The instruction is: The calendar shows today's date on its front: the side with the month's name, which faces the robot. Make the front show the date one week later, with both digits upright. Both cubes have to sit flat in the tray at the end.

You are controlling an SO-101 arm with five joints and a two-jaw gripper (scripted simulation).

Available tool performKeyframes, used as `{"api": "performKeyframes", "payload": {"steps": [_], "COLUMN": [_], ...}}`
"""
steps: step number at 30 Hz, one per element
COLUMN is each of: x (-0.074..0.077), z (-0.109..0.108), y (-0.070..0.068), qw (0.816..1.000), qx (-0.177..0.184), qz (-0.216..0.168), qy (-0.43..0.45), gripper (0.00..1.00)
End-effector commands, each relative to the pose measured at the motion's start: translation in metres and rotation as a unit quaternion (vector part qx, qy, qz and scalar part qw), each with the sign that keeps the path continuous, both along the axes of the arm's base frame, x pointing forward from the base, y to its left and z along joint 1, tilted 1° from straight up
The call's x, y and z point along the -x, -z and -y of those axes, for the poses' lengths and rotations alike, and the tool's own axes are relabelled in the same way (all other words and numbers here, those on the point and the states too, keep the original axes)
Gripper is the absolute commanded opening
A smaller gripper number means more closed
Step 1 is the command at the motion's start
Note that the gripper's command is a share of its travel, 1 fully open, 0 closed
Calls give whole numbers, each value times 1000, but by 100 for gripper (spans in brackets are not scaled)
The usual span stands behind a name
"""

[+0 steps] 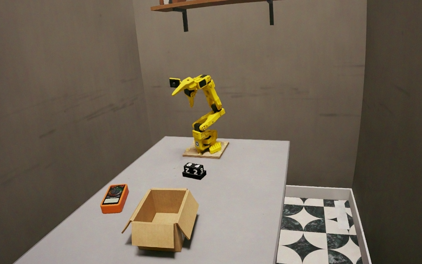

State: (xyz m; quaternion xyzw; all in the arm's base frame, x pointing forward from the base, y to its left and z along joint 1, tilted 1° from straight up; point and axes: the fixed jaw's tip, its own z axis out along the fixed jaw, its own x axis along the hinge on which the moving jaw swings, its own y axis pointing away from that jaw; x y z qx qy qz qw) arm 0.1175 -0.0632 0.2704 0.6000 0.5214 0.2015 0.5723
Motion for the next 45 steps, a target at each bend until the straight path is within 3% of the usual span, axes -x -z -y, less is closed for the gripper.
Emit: {"api": "performKeyframes", "payload": {"steps": [1, 34, 45], "x": [0, -1, -6], "z": [0, 0, -2], "y": [0, 1, 7], "qw": [1000, 1000, 997], "qx": [0, 11, 51], "qz": [0, -11, -50], "qy": [0, -7, -35], "gripper": [100, 99, 97]}}
